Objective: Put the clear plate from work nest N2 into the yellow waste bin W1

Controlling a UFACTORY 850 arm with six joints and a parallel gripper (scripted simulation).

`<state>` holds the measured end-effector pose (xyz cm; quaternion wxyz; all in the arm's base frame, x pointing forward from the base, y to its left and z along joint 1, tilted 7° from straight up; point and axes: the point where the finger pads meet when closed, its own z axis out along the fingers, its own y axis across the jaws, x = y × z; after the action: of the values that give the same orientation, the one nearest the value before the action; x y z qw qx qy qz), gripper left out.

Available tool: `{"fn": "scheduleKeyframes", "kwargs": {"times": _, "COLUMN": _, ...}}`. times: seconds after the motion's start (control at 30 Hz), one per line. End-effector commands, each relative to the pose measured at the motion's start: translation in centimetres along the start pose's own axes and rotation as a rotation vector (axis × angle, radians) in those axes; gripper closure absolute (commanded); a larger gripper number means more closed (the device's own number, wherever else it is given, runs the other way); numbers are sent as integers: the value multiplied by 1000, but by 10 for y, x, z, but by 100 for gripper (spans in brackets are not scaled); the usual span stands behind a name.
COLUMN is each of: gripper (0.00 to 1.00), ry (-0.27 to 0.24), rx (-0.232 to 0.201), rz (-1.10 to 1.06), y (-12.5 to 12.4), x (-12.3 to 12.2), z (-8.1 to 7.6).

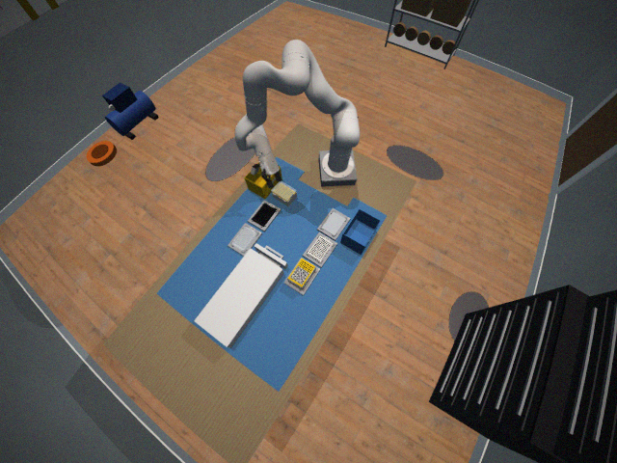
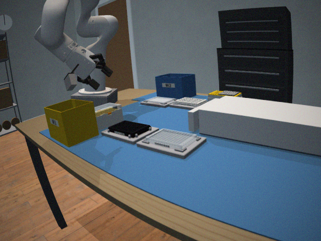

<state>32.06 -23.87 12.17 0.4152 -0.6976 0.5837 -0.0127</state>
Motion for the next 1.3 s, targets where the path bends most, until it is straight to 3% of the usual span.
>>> {"fn": "scheduleKeyframes", "kwargs": {"times": 0.0, "gripper": 0, "ry": 1, "rx": 0, "rz": -1, "y": -1, "x": 0, "z": 0}}
{"fn": "scheduleKeyframes", "kwargs": {"times": 0.53, "gripper": 0, "ry": 1, "rx": 0, "rz": -1, "y": -1, "x": 0, "z": 0}}
{"fn": "scheduleKeyframes", "kwargs": {"times": 0.67, "gripper": 0, "ry": -27, "rx": -101, "rz": -83, "y": -7, "x": -16, "z": 9}}
{"fn": "scheduleKeyframes", "kwargs": {"times": 0.73, "gripper": 0, "ry": -29, "rx": -107, "rz": -88, "y": -7, "x": -18, "z": 10}}
{"fn": "scheduleKeyframes", "kwargs": {"times": 0.87, "gripper": 0, "ry": -49, "rx": -207, "rz": -175, "y": -13, "x": -35, "z": 20}}
{"fn": "scheduleKeyframes", "kwargs": {"times": 0.93, "gripper": 0, "ry": -50, "rx": -212, "rz": -179, "y": -13, "x": -35, "z": 20}}
{"fn": "scheduleKeyframes", "kwargs": {"times": 1.03, "gripper": 0, "ry": -59, "rx": -284, "rz": -248, "y": -18, "x": -47, "z": 26}}
{"fn": "scheduleKeyframes", "kwargs": {"times": 1.1, "gripper": 0, "ry": -59, "rx": -284, "rz": -248, "y": -18, "x": -47, "z": 26}}
{"fn": "scheduleKeyframes", "kwargs": {"times": 1.27, "gripper": 0, "ry": -66, "rx": -398, "rz": -369, "y": -26, "x": -63, "z": 34}}
